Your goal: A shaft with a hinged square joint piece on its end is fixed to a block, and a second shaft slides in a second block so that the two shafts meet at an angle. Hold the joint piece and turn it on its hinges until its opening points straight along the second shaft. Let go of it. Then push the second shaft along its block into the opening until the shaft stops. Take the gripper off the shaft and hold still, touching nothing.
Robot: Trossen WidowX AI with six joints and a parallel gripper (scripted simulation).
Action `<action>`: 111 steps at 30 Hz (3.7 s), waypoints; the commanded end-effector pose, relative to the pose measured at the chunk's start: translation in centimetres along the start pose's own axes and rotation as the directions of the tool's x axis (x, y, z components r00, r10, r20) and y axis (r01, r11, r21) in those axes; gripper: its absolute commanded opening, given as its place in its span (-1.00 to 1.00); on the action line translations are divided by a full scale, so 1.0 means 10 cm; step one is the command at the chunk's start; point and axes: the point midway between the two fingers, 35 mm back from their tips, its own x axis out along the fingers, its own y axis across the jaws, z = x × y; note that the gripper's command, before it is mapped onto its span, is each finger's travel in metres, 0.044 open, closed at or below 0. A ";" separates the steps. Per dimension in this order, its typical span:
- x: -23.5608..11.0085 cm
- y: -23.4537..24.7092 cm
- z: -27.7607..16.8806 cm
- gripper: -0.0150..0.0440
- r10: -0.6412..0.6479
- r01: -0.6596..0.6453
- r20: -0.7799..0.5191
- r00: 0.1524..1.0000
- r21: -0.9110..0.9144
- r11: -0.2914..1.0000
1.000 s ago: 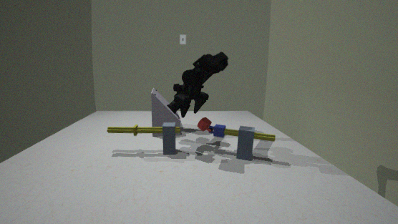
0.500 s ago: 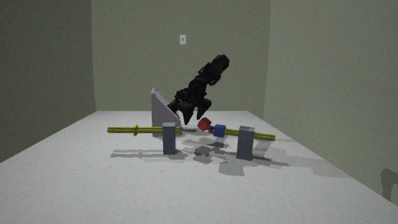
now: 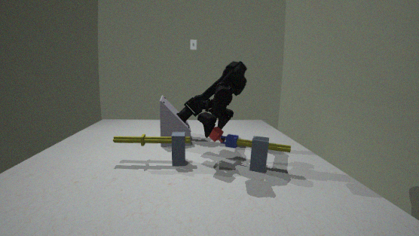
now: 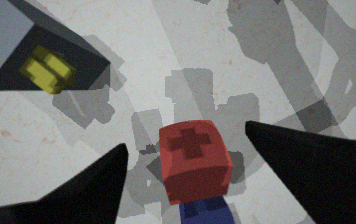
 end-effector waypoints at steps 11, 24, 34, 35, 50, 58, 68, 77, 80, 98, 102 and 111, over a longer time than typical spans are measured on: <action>0.20 0.00 -0.03 1.00 -0.004 0.004 -0.002 1.000 0.004 1.000; 0.28 0.00 -0.03 0.47 -0.005 0.005 -0.003 1.000 0.004 1.000; 0.28 0.00 -0.03 0.12 -0.005 0.005 -0.003 1.000 0.004 1.000; 0.28 0.00 -0.03 0.12 -0.005 0.005 -0.003 1.000 0.004 1.000; 0.28 0.00 -0.03 0.12 -0.005 0.005 -0.003 1.000 0.004 1.000; 0.28 0.00 -0.03 0.12 -0.005 0.005 -0.003 1.000 0.004 1.000; 0.28 0.00 -0.03 0.12 -0.005 0.005 -0.003 1.000 0.004 1.000; 0.28 0.00 -0.03 0.12 -0.005 0.005 -0.003 1.000 0.004 1.000; 0.28 0.00 -0.03 0.12 -0.005 0.005 -0.003 1.000 0.004 1.000; 0.28 0.00 -0.03 0.12 -0.005 0.005 -0.003 1.000 0.004 1.000; 0.28 0.00 -0.03 0.12 -0.005 0.005 -0.003 1.000 0.004 1.000; 0.28 0.00 -0.03 0.12 -0.005 0.005 -0.003 1.000 0.004 1.000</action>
